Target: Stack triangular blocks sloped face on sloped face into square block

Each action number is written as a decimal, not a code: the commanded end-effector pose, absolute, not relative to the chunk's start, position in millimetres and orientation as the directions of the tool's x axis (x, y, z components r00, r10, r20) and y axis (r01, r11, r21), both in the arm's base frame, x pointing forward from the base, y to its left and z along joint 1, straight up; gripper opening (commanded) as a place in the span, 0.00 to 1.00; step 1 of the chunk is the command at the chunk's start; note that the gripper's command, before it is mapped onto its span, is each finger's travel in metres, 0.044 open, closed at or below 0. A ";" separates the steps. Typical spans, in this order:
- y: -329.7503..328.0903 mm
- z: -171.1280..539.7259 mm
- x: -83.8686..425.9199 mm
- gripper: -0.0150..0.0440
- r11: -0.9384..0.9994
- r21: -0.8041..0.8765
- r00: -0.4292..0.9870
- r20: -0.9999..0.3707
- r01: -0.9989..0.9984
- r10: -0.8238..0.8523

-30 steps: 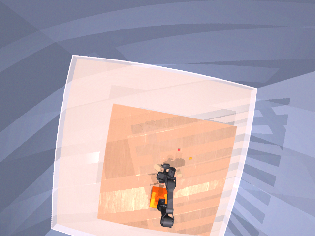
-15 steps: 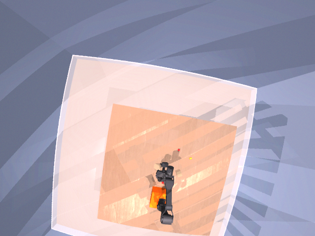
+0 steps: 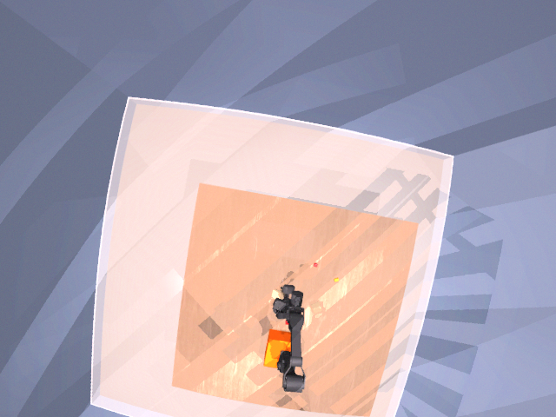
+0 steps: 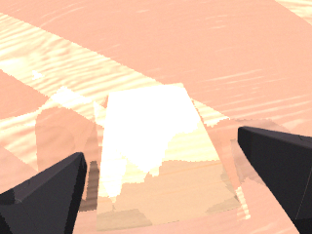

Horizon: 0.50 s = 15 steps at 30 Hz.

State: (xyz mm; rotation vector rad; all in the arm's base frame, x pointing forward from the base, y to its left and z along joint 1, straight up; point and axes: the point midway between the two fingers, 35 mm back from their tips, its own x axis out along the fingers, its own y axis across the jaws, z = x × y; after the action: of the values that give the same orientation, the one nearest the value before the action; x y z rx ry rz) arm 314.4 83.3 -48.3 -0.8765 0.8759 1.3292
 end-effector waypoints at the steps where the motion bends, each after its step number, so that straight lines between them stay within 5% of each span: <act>1: 85.0 -53.8 311.7 0.91 0.049 -0.017 0.036 -0.906 -0.999 0.422; 7: 85.0 -53.8 311.7 0.64 0.049 -0.017 0.036 -0.906 -0.999 0.422; 15: 85.0 -53.8 311.7 0.55 0.049 -0.017 0.036 -0.906 -0.999 0.422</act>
State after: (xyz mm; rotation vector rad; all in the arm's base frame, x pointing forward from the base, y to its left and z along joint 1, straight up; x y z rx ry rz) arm 312.0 84.6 -52.9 -0.8707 0.8830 1.3337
